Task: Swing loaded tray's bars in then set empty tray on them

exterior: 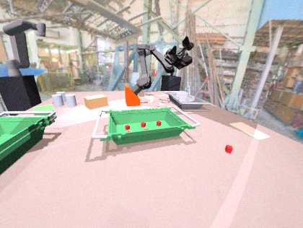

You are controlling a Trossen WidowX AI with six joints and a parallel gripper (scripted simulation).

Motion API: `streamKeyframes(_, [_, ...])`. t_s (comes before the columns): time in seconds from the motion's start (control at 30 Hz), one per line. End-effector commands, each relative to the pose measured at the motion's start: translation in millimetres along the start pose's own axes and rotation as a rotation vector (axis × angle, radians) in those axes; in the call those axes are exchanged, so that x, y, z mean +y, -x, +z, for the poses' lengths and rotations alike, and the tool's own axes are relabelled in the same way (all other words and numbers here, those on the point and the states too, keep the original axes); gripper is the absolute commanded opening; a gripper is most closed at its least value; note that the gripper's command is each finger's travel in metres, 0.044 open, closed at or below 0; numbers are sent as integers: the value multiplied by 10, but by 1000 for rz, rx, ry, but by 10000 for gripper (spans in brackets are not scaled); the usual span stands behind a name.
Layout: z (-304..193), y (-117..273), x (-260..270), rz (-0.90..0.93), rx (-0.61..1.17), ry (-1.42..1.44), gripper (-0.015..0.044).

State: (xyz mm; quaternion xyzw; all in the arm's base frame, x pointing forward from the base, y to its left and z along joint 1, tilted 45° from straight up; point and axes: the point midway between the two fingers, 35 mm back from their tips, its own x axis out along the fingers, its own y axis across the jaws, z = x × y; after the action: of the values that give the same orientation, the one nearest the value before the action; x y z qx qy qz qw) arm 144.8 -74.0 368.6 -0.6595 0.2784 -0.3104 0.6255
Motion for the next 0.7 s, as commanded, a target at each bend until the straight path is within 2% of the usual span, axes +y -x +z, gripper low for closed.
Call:
streamKeyframes(0.0, [0, 0, 0, 0, 0, 0, 374])
streamKeyframes(0.23, [7, -4, -9, -6, 5, 8, 190])
streamKeyframes(0.37, [194, -64, -230, -111, 37, 68, 89])
streamKeyframes(0.57, [675, -175, -565, -264, -25, 94, 89])
streamKeyframes(0.67, [1100, -335, -651, -319, -115, 121, 89])
